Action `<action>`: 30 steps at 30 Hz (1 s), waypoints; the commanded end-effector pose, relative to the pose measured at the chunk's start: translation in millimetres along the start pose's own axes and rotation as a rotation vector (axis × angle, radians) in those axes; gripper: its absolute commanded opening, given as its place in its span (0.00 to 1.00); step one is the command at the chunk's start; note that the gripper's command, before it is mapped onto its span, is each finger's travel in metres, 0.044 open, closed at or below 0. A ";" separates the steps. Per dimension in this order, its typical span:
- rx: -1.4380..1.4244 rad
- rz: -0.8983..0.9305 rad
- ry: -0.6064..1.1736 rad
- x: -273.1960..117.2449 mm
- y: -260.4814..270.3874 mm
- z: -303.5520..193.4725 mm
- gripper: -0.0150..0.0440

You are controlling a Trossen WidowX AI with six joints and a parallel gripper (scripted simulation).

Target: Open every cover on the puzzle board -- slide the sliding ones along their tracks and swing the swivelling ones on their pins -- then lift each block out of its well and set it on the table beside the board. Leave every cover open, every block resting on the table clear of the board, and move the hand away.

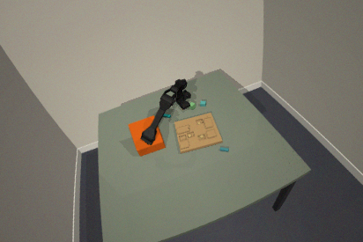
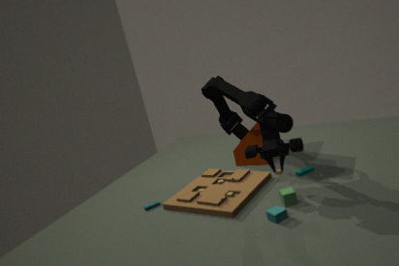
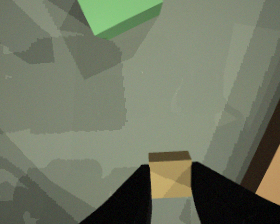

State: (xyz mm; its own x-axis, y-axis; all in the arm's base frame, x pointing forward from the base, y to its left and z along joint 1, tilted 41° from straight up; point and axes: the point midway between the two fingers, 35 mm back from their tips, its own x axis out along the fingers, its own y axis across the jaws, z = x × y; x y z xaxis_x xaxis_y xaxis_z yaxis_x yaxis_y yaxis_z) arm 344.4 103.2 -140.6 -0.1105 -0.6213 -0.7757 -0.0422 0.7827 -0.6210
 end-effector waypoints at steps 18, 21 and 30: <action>-0.009 -0.009 0.001 35.1 -2.0 -2.4 0.39; -0.008 -0.010 0.001 40.0 -2.2 -2.8 0.39; -0.008 -0.011 0.002 54.3 -3.2 -4.4 0.39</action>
State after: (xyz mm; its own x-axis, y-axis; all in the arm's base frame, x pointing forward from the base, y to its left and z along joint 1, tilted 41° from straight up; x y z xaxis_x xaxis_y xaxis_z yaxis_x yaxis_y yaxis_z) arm 337.0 71.4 -177.1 -0.1102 -0.6237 -0.7739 -0.0417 0.7808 -0.6234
